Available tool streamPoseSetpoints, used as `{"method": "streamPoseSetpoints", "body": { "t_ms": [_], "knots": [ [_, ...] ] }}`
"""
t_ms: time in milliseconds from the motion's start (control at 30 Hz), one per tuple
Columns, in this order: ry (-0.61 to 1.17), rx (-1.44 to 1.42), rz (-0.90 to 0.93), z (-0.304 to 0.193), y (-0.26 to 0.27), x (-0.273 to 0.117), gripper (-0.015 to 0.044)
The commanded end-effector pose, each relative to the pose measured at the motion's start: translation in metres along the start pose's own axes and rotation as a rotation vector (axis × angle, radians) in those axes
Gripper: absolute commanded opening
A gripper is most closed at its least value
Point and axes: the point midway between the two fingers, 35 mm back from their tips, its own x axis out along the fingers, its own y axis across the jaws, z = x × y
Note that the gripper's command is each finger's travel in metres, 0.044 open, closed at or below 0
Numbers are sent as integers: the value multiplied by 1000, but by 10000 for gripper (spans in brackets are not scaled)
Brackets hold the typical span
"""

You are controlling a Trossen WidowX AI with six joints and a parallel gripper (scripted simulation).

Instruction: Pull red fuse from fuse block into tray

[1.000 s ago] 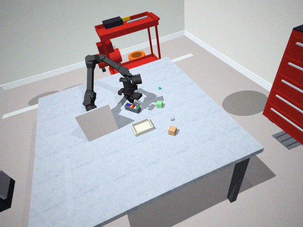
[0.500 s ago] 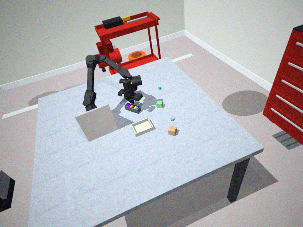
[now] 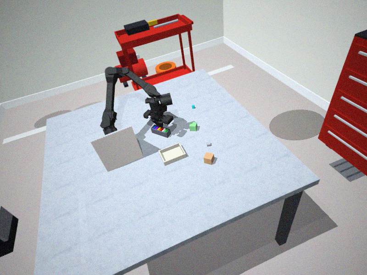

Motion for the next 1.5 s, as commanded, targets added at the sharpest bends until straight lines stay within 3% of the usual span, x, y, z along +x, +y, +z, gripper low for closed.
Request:
{"method": "streamPoseSetpoints", "body": {
  "t_ms": [0,867,1200,1467],
  "knots": [
    [-2,4,3,0,1,4,65],
    [-3,4,5,0,1,21,65],
    [0,1,2,-1,1,19,0],
    [0,1,2,-1,1,18,0]
  ]
}}
